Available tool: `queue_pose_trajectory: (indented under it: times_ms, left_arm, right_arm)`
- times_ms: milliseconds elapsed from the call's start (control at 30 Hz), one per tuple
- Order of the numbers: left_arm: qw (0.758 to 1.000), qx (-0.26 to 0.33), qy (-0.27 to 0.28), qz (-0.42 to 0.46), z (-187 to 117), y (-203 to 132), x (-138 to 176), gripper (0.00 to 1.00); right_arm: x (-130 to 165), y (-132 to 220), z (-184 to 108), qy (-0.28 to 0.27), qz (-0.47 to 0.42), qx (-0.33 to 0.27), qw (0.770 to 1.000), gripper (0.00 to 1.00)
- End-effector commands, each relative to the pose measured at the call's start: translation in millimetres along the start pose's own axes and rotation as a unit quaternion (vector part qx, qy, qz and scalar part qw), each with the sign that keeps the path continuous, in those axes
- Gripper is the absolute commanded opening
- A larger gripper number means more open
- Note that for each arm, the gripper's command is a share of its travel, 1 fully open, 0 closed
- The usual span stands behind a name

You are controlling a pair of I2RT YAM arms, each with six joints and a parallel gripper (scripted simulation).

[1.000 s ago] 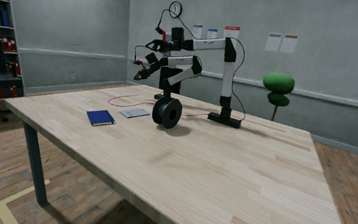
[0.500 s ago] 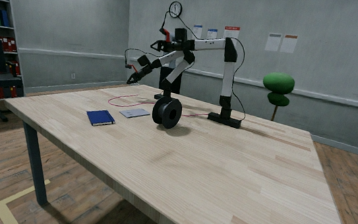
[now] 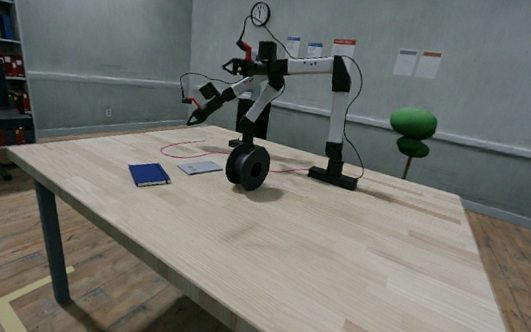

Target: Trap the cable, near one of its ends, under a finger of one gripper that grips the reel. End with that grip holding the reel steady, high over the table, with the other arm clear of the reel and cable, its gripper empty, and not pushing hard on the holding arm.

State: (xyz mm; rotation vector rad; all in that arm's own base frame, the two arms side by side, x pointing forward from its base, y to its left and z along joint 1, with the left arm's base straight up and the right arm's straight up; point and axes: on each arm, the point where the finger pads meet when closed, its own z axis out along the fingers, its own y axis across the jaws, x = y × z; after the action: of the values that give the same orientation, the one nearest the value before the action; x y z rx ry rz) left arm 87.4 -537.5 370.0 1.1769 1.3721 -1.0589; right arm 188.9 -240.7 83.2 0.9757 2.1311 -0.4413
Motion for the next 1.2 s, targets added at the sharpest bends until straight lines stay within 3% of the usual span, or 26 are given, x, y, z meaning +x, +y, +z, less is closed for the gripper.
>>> queue_pose_trajectory:
  times_ms: [0,100,267,533,600,800,967,1167]
  left_arm:
    - [0.999,0.030,-0.034,-0.008,9.1,-1.1,-17.6,1.00]
    - [0.997,0.055,-0.045,-0.010,18.3,-1.6,-17.4,1.00]
    - [0.984,0.155,-0.083,-0.008,52.9,8.4,-4.4,1.00]
    - [0.953,0.285,-0.101,0.014,91.3,74.2,80.1,1.00]
    - [0.953,0.285,-0.101,0.014,91.3,74.2,80.1,1.00]
    - [0.937,0.336,-0.094,0.025,91.5,120.0,146.8,1.00]
    - [0.930,0.357,-0.086,0.028,85.8,147.6,189.6,1.00]
    - [0.929,0.359,-0.081,0.026,83.9,159.7,207.3,1.00]
  right_arm:
    - [-11.4,1.2,-2.0,0.006,-0.031,-0.014,0.999,0.26]
    - [-4.9,1.8,0.4,0.033,-0.053,-0.024,0.998,0.26]
    - [17.8,1.1,9.0,0.140,-0.135,-0.059,0.979,0.26]
    - [34.9,-2.7,30.8,0.290,-0.246,-0.102,0.919,0.26]
    - [34.9,-2.7,30.8,0.290,-0.246,-0.102,0.919,0.26]
    - [40.4,-1.7,46.1,0.351,-0.293,-0.125,0.880,0.26]
    - [41.9,0.2,56.8,0.377,-0.314,-0.136,0.861,0.26]
    - [39.6,2.3,63.2,0.376,-0.315,-0.138,0.860,0.26]
